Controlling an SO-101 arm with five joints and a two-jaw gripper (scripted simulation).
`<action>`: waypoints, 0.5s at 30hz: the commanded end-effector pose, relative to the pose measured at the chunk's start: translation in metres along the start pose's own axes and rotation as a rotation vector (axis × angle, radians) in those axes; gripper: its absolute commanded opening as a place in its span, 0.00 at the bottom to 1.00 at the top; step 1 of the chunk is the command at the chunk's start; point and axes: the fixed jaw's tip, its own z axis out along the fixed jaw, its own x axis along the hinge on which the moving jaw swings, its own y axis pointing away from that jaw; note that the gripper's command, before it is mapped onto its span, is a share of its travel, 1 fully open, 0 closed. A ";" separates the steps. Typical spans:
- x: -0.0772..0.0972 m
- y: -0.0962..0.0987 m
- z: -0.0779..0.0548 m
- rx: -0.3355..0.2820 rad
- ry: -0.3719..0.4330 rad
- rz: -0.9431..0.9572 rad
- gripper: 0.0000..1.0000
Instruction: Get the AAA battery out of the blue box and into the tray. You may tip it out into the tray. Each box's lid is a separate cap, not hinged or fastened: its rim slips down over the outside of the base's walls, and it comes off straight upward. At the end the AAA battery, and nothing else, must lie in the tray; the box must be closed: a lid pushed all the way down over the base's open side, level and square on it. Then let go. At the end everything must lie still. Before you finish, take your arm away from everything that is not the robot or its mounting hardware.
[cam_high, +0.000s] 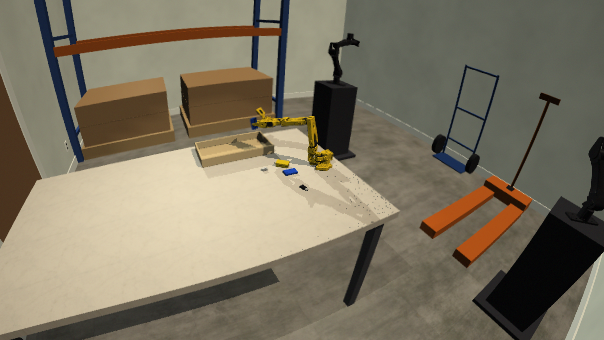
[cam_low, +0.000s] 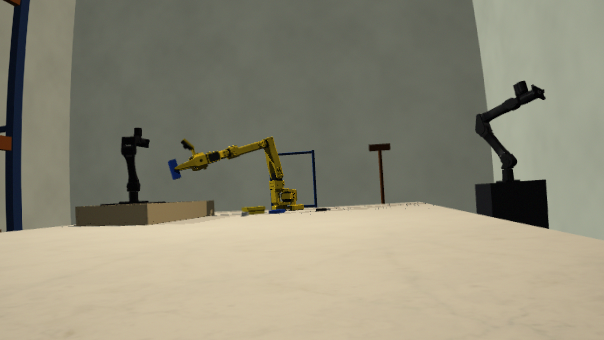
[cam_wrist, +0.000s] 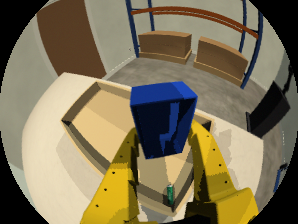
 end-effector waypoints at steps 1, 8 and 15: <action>-0.035 0.003 -0.009 -0.010 -0.100 0.011 0.19; -0.042 0.004 -0.013 -0.011 -0.100 0.013 0.19; -0.047 0.004 -0.015 -0.012 -0.100 0.015 0.19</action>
